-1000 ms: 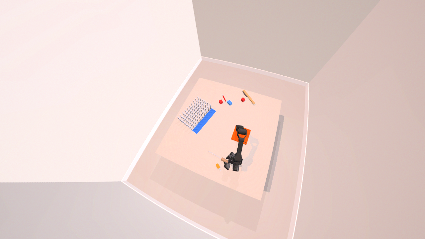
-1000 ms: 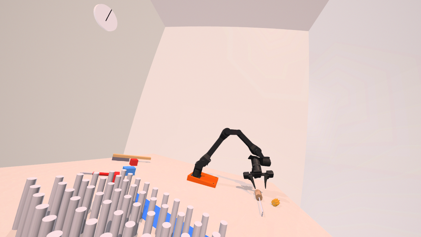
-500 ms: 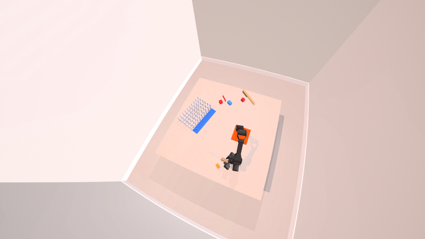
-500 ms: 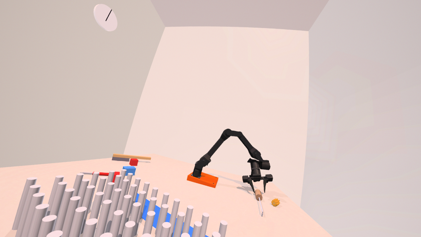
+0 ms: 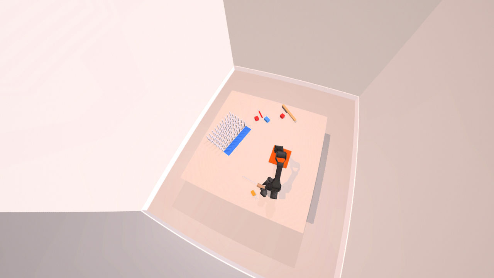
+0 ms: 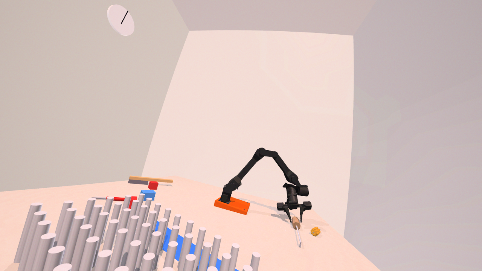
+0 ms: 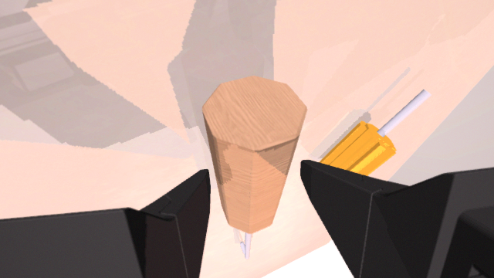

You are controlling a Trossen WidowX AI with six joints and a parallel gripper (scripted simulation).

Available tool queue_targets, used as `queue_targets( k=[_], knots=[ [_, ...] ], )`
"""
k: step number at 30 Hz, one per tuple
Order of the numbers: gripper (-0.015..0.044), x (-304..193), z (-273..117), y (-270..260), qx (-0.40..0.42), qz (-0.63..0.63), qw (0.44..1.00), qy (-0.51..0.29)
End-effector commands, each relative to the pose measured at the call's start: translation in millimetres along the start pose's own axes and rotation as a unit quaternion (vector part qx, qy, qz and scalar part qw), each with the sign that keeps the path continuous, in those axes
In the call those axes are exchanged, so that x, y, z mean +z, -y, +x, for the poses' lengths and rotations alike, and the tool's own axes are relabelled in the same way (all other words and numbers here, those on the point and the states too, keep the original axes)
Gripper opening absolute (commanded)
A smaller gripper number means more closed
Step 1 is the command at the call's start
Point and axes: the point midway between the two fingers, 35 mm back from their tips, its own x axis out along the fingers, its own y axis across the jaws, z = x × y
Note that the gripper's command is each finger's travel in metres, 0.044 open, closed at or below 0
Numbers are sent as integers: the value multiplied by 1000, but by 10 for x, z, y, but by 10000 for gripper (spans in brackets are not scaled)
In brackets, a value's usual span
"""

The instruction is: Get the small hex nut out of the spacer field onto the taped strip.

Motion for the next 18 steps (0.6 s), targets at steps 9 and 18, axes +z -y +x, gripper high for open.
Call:
queue_targets(
  k=[9,18],
  knots=[
    [160,13,24,-19,3,0,1000,-2],
    [0,-168,-302,188,2,0,1000,-1]
  ],
)
